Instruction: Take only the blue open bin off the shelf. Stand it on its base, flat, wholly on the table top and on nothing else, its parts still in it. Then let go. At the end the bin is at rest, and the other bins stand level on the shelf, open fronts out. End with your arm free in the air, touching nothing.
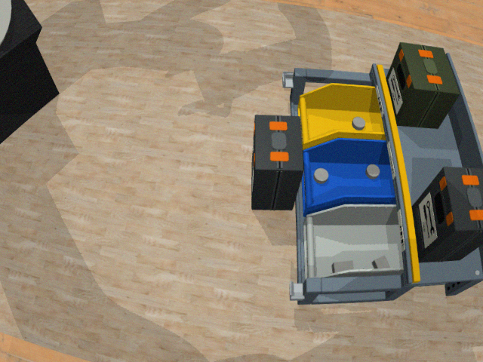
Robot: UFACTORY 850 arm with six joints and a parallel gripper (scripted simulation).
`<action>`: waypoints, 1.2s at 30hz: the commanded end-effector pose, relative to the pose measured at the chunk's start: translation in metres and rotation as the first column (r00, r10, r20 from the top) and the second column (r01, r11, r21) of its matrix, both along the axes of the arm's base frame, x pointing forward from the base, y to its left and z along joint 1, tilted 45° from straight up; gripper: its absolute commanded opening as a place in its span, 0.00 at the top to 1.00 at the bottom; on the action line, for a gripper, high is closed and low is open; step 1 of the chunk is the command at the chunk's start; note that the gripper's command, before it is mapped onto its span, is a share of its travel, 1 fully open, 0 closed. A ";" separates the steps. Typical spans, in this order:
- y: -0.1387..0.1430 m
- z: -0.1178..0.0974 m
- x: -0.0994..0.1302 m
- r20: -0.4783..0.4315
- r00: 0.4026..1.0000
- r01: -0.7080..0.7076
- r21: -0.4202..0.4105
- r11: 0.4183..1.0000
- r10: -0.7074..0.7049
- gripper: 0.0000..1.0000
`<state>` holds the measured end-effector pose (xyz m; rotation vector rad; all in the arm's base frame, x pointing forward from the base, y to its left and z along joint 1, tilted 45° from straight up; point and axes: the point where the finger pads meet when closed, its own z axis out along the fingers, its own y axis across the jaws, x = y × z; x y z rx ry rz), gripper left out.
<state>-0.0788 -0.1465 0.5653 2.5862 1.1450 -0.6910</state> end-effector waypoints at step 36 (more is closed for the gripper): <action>0.000 -0.007 -0.001 0.498 0.867 -0.015 -0.023 1.000 0.025 0.00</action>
